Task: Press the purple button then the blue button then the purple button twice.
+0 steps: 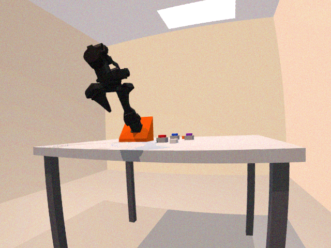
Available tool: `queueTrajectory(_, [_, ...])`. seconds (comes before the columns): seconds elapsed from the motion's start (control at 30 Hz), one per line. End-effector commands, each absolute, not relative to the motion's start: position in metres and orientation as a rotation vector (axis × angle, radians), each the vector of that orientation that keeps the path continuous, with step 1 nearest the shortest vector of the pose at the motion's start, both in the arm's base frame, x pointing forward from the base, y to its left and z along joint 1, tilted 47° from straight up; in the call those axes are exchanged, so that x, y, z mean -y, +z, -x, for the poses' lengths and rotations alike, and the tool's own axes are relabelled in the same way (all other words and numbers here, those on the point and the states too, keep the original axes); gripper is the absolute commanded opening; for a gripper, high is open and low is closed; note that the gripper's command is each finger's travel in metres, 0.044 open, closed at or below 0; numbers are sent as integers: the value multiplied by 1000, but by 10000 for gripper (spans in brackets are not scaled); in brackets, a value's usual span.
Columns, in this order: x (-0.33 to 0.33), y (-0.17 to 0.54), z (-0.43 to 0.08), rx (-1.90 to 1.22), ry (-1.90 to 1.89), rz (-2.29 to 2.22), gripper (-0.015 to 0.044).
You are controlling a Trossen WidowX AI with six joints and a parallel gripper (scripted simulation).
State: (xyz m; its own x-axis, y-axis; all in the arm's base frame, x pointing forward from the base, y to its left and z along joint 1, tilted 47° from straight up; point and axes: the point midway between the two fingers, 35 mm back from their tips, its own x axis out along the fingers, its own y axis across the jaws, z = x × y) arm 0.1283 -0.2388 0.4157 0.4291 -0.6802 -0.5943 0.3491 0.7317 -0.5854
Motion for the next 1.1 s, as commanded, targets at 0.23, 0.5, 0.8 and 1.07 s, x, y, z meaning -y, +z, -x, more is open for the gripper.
queueTrajectory(0.23, [215, 290, -263, -1164, -461, 60, 400])
queueTrajectory(0.5, [142, 206, -328, -1378, -440, 22, 400])
queueTrajectory(0.8, [33, 118, -354, -1540, -525, 177, 400])
queueTrajectory(1.07, [-66, 48, -331, -1503, -645, 457, 400])
